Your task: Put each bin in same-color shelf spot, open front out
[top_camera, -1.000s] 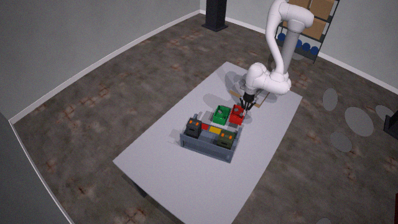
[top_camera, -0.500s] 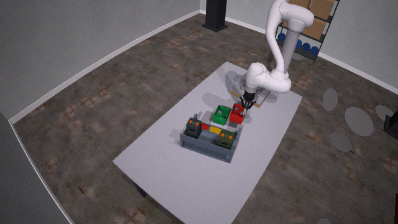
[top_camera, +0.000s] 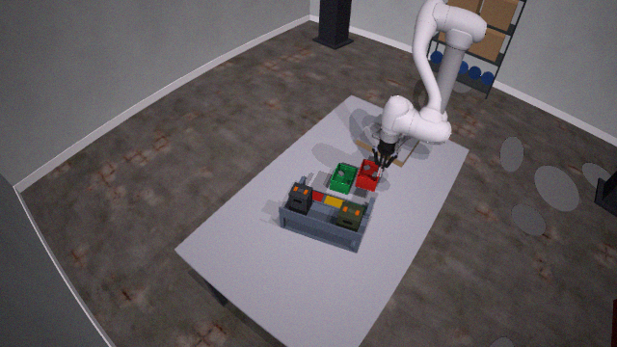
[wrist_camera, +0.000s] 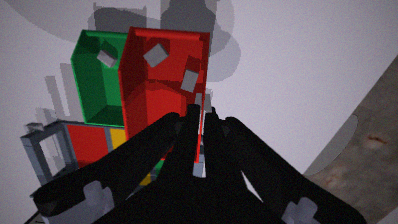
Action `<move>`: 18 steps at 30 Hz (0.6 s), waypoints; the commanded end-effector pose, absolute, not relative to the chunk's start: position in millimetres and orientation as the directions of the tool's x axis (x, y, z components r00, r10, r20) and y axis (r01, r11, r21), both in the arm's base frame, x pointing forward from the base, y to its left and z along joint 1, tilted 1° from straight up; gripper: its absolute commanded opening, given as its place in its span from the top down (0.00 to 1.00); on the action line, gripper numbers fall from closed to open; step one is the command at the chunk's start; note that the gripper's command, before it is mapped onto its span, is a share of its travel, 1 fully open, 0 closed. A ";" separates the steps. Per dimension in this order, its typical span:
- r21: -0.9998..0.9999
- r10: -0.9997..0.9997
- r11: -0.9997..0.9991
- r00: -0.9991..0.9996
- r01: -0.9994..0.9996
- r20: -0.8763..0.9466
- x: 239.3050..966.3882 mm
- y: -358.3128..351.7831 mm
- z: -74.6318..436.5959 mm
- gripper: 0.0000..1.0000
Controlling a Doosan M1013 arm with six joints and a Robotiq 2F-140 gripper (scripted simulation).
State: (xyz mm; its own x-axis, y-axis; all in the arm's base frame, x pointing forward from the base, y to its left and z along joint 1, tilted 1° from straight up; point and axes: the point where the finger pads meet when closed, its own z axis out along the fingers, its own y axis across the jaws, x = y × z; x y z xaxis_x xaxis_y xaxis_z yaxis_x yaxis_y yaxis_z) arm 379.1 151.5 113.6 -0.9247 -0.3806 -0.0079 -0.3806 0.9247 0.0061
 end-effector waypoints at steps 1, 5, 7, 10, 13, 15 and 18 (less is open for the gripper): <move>0.006 -0.381 0.925 -0.925 -0.381 -0.008 379.1 151.5 114.7 0.90; 0.006 -0.381 0.925 -0.925 -0.381 -0.008 379.1 151.5 115.2 0.90; 0.006 -0.381 0.925 -0.925 -0.381 -0.008 379.1 151.5 115.6 0.90; 0.006 -0.381 0.925 -0.925 -0.381 -0.008 379.1 151.5 115.9 0.90; 0.006 -0.381 0.925 -0.925 -0.381 -0.008 379.1 151.5 116.2 0.90; 0.006 -0.381 0.925 -0.925 -0.381 -0.008 379.1 151.5 116.2 0.90; 0.006 -0.381 0.925 -0.925 -0.381 -0.008 379.1 151.5 116.2 0.90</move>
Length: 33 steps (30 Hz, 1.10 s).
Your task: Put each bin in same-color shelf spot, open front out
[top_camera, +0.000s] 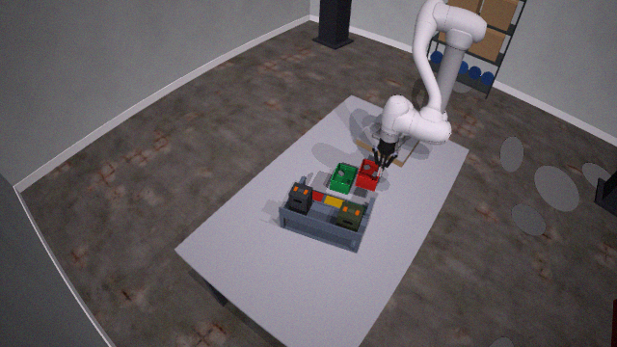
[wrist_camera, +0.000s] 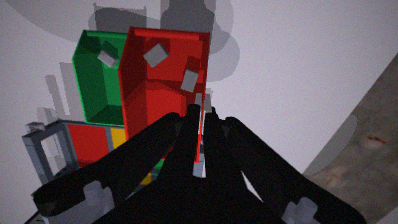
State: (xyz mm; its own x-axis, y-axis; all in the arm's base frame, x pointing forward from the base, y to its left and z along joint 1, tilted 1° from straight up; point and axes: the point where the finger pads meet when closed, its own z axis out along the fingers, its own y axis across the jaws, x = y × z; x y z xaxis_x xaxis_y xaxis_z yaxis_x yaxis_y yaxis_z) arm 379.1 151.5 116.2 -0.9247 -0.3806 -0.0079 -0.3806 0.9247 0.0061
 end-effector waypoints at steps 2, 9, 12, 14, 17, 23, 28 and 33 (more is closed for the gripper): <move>0.006 -0.381 0.925 -0.925 -0.381 -0.008 379.1 151.5 116.2 0.90; 0.006 -0.381 0.925 -0.925 -0.381 -0.008 379.1 151.5 116.3 0.90; 0.006 -0.381 0.925 -0.925 -0.381 -0.008 379.2 151.5 116.3 0.90; 0.006 -0.381 0.925 -0.925 -0.381 -0.008 379.2 151.5 116.4 0.90; 0.006 -0.381 0.925 -0.925 -0.381 -0.008 379.2 151.5 116.4 0.90; 0.006 -0.381 0.925 -0.925 -0.381 -0.008 379.4 151.0 116.4 0.90; 0.006 -0.381 0.925 -0.925 -0.381 -0.008 380.0 149.4 116.3 0.90; 0.006 -0.381 0.925 -0.925 -0.381 -0.008 381.1 146.3 116.3 0.90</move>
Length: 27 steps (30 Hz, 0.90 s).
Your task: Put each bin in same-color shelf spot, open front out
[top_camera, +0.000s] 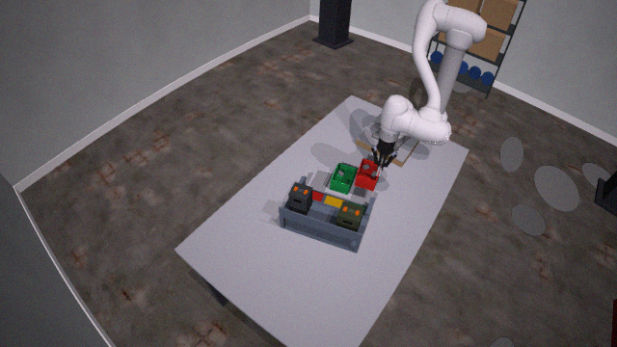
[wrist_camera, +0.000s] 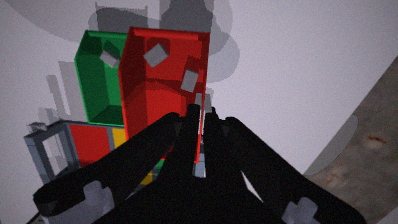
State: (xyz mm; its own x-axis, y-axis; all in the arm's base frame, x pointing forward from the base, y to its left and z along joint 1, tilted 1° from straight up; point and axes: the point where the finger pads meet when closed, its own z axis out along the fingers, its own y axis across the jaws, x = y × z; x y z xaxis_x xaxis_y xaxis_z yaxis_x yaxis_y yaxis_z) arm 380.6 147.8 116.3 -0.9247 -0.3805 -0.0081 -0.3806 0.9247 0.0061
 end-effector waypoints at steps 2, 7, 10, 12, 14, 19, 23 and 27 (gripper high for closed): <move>0.006 -0.381 0.925 -0.925 -0.381 -0.008 381.7 144.5 116.3 0.90; 0.006 -0.381 0.925 -0.925 -0.381 -0.008 382.9 141.3 116.3 0.90; 0.006 -0.381 0.925 -0.925 -0.381 -0.008 384.3 137.3 116.3 0.90; 0.006 -0.381 0.925 -0.925 -0.381 -0.008 385.4 134.3 116.3 0.90; 0.006 -0.380 0.925 -0.925 -0.381 -0.008 386.6 131.0 116.2 0.90; 0.006 -0.380 0.925 -0.925 -0.380 -0.008 390.2 121.2 116.2 0.90; 0.006 -0.380 0.925 -0.925 -0.380 -0.008 391.8 116.8 116.2 0.90; 0.006 -0.380 0.925 -0.925 -0.380 -0.008 395.3 107.1 116.1 0.90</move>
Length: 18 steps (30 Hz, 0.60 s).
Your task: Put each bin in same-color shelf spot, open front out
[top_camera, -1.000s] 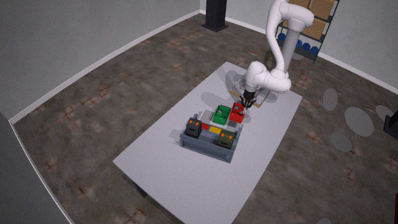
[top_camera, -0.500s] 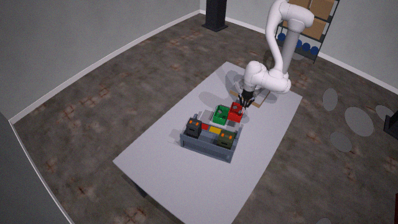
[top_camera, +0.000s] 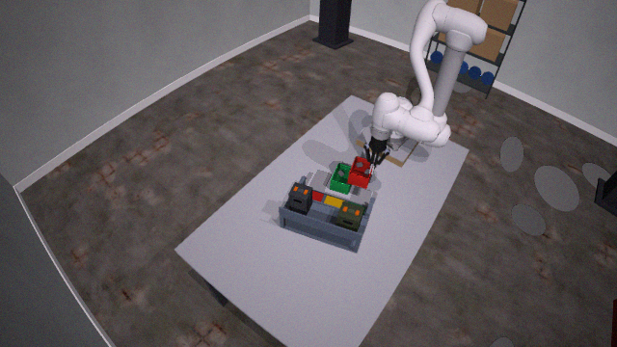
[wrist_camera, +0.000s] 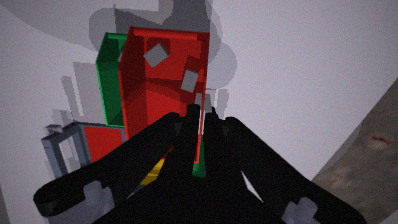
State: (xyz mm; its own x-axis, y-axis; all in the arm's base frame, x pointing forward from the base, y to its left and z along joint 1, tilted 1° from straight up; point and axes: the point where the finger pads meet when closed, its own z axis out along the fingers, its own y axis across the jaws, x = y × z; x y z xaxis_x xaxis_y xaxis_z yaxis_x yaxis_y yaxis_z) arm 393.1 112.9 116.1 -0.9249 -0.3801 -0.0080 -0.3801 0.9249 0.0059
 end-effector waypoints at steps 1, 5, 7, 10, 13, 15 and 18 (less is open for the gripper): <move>0.006 -0.380 0.925 -0.925 -0.380 -0.008 396.3 104.5 116.1 0.90; 0.006 -0.380 0.925 -0.925 -0.380 -0.008 400.3 93.5 116.0 0.90; 0.006 -0.380 0.925 -0.925 -0.380 -0.008 402.4 87.6 116.0 0.90; 0.006 -0.380 0.925 -0.925 -0.380 -0.008 405.7 78.5 115.9 0.90; 0.006 -0.380 0.925 -0.925 -0.380 -0.008 406.8 75.4 115.9 0.90; 0.006 -0.380 0.925 -0.925 -0.380 -0.008 409.1 69.0 115.9 0.90; 0.006 -0.380 0.925 -0.925 -0.380 -0.008 412.7 59.1 115.8 0.90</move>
State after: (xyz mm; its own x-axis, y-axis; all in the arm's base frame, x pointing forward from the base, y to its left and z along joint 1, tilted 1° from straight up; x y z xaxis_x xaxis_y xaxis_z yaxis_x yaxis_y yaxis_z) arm 409.6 67.5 115.8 -0.9251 -0.3797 -0.0079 -0.3798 0.9251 0.0057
